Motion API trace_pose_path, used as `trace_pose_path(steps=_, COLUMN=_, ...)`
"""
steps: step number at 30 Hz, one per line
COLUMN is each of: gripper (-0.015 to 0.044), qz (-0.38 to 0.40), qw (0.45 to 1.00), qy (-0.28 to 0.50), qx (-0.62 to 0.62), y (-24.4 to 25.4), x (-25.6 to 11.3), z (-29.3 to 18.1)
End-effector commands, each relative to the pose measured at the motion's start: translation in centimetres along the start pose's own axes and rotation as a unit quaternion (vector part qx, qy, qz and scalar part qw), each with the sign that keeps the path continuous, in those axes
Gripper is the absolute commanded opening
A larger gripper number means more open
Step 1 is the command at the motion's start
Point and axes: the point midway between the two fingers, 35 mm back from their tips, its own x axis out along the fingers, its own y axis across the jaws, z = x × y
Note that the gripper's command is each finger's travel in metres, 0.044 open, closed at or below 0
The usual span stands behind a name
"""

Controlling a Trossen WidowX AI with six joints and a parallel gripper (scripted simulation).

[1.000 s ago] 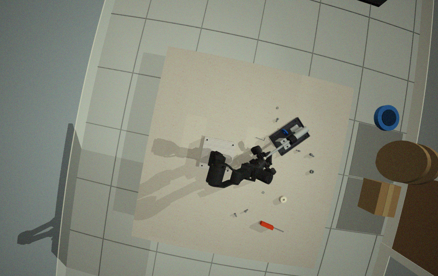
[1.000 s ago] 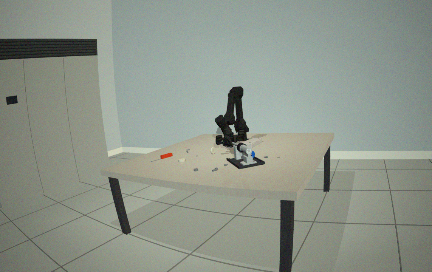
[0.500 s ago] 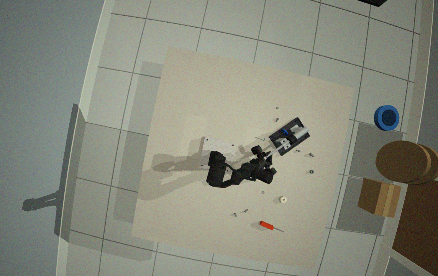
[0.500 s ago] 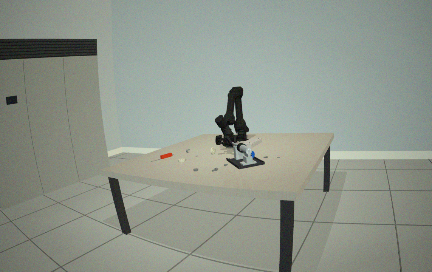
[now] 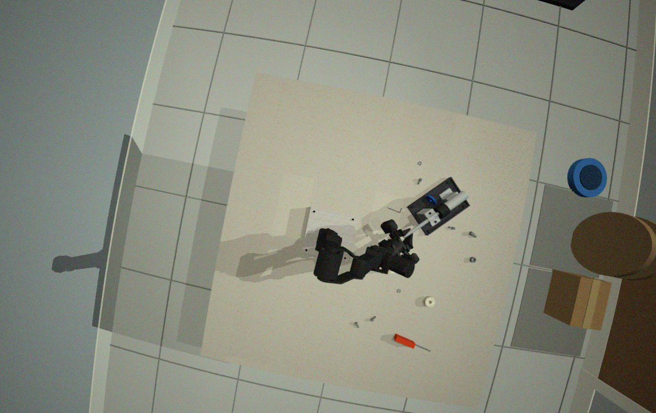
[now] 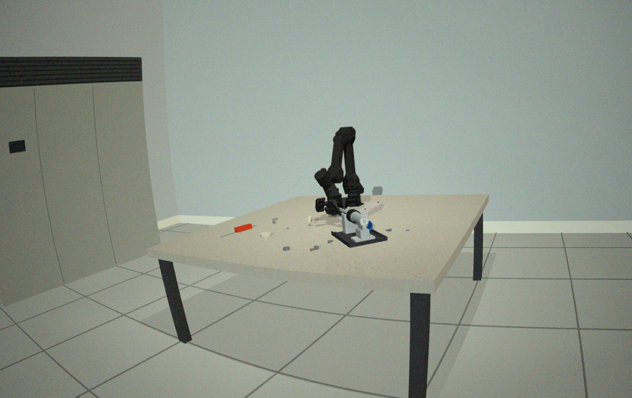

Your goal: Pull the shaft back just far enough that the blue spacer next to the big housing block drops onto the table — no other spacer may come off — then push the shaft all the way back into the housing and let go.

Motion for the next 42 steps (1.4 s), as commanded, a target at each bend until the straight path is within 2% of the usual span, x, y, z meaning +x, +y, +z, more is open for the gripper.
trace_pose_path(steps=1, gripper=0.0, qz=-0.001, qw=1.0, qy=0.002, qx=0.0, y=-0.01, x=0.1, z=-0.16)
trace_pose_path(steps=42, gripper=0.0, qz=-0.001, qw=1.0, qy=0.002, qx=0.0, y=-0.03, x=0.85, z=-0.62)
